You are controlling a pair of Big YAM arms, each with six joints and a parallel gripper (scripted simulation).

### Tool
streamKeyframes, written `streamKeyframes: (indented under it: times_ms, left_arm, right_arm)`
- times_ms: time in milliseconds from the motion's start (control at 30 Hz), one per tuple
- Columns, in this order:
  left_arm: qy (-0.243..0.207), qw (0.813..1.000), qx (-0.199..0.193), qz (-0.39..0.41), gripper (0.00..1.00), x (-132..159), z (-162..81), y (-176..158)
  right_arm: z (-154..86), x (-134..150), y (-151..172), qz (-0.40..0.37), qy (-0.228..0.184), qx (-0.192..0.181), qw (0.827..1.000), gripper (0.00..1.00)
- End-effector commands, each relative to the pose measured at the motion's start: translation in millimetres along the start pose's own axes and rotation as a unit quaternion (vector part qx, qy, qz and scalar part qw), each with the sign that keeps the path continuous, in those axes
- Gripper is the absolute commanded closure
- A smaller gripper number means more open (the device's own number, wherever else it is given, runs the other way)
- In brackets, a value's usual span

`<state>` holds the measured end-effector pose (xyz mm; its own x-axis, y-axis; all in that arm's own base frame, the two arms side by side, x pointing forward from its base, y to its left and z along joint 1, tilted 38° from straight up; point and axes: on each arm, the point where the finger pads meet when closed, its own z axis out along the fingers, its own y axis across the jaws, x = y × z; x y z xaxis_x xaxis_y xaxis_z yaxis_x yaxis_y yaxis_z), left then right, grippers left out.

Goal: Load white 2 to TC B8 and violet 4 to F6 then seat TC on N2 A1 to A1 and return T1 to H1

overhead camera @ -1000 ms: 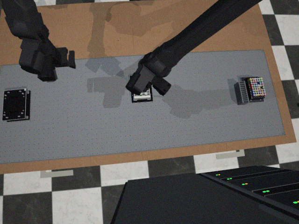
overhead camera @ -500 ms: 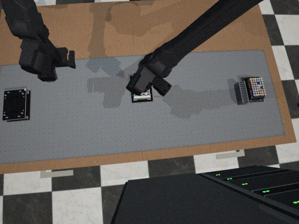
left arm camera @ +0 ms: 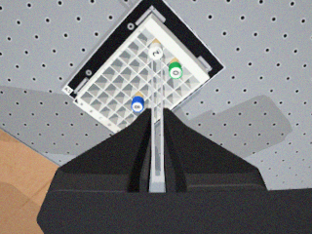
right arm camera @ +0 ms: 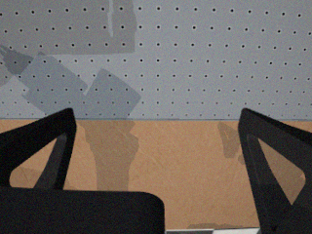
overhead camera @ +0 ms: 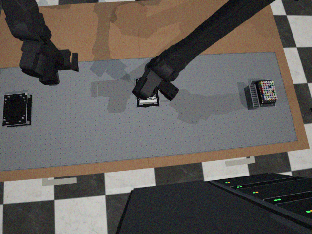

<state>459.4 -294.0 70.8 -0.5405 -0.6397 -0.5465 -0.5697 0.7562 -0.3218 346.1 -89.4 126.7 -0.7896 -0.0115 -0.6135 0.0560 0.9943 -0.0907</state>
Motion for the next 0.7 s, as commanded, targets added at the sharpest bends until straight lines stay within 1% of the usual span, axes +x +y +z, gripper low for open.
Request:
streamKeyframes:
  times_ms: [0, 667]
  left_arm:
    - [-0.001, 1.000, -0.003, -0.005, 0.93, -5.3, 12.1, 2.4]
    - [-0.001, 1.000, -0.005, -0.004, 0.93, -4.9, 15.7, 4.8]
  right_arm:
    - [-4.3, -9.1, -2.2, 0.001, -0.009, 0.003, 1.000, 0.00]
    - [-4.3, -9.1, -2.2, 0.001, -0.009, 0.003, 1.000, 0.00]
